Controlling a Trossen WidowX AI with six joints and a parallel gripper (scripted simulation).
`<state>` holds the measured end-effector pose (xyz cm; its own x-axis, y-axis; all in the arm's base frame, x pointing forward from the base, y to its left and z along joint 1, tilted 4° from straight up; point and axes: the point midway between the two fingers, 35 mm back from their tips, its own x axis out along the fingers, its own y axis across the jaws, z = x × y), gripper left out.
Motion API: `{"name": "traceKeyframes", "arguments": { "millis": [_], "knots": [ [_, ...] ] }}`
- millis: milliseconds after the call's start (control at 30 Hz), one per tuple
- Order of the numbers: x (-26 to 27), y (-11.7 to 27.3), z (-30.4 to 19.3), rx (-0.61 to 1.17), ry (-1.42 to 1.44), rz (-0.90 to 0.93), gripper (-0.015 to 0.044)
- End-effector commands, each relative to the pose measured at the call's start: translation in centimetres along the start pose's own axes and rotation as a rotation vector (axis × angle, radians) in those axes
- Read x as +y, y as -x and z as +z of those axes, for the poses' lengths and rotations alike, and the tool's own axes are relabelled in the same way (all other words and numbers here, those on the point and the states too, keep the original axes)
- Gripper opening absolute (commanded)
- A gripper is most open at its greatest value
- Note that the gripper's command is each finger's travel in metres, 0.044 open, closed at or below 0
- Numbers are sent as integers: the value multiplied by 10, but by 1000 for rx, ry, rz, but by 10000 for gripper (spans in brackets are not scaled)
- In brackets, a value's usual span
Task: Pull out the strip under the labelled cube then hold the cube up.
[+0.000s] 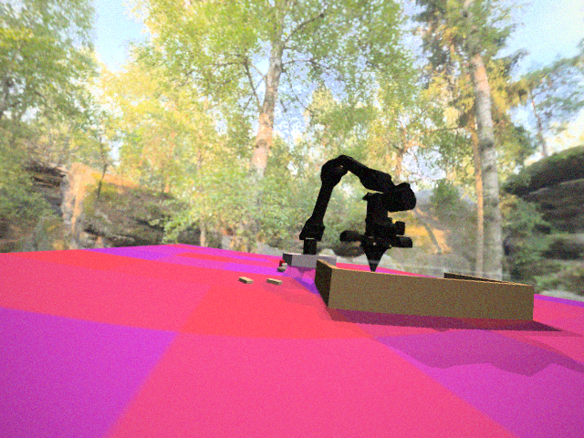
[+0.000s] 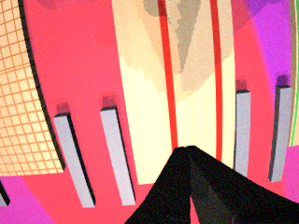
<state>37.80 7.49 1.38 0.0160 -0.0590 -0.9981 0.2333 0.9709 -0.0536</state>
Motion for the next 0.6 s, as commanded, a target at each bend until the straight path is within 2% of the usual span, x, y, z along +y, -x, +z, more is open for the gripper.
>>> {"name": "traceKeyframes", "arguments": {
  "millis": [0, 567],
  "knots": [
    [-1, -11, -3, 13, 5, -2, 0],
    [-3, -26, -5, 13, 5, -2, 0]
  ]
}}
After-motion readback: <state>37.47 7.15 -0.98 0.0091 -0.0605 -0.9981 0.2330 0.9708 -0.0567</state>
